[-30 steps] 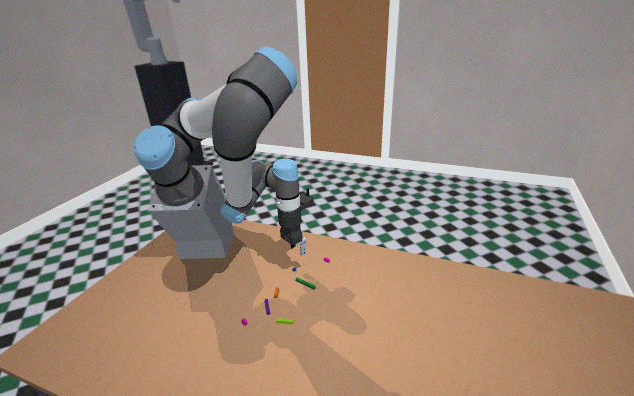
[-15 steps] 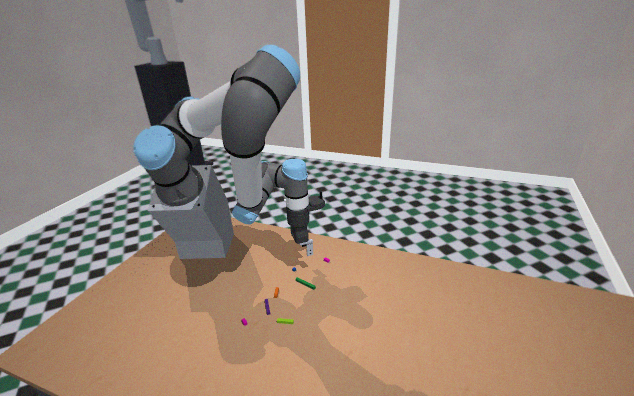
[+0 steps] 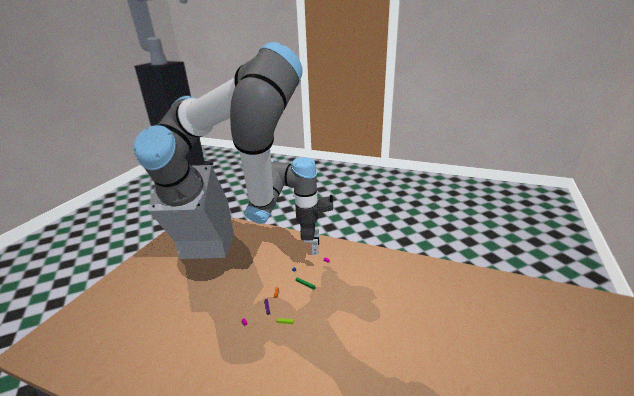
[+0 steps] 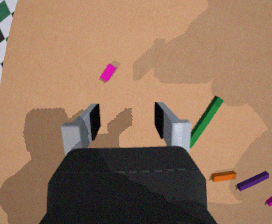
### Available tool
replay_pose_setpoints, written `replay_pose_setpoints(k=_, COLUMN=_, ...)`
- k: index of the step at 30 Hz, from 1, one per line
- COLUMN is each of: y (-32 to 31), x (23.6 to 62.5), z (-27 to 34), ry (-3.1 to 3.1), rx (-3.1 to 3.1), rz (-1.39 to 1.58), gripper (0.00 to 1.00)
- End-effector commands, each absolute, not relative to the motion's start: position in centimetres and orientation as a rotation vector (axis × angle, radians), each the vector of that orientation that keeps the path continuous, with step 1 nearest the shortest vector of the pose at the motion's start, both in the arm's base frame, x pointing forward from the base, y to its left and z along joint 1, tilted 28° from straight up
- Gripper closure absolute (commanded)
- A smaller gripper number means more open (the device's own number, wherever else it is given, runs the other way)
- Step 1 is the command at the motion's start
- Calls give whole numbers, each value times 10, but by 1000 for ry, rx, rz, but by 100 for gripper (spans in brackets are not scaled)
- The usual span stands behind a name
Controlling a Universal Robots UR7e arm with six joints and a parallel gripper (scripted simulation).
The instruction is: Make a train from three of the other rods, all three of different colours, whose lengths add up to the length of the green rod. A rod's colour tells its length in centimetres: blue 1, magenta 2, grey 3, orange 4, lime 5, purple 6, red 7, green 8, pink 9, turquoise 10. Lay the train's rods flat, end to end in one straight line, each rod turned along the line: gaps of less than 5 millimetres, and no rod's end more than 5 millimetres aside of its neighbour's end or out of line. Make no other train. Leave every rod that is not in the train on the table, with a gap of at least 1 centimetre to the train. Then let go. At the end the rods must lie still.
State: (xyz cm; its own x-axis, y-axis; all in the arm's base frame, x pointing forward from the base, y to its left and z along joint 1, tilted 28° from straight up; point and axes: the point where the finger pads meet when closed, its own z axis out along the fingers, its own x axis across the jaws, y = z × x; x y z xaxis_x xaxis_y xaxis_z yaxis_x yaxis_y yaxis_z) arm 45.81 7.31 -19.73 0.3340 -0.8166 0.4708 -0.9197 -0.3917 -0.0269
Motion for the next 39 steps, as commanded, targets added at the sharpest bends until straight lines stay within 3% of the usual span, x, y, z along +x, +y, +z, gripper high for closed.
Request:
replay_pose_setpoints(k=1, y=82, x=466, z=-201, ry=-1778, rx=2239, rz=648, gripper=0)
replay_pose_setpoints(k=36, y=105, x=481, z=-210, ry=-2302, rx=1840, rz=728, gripper=0)
replay_pose_setpoints(k=37, y=105, x=481, z=-210, ry=-2302, rx=1840, rz=728, gripper=46)
replay_pose_setpoints(k=39, y=105, x=481, z=-210, ry=-2302, rx=1840, rz=728, gripper=46)
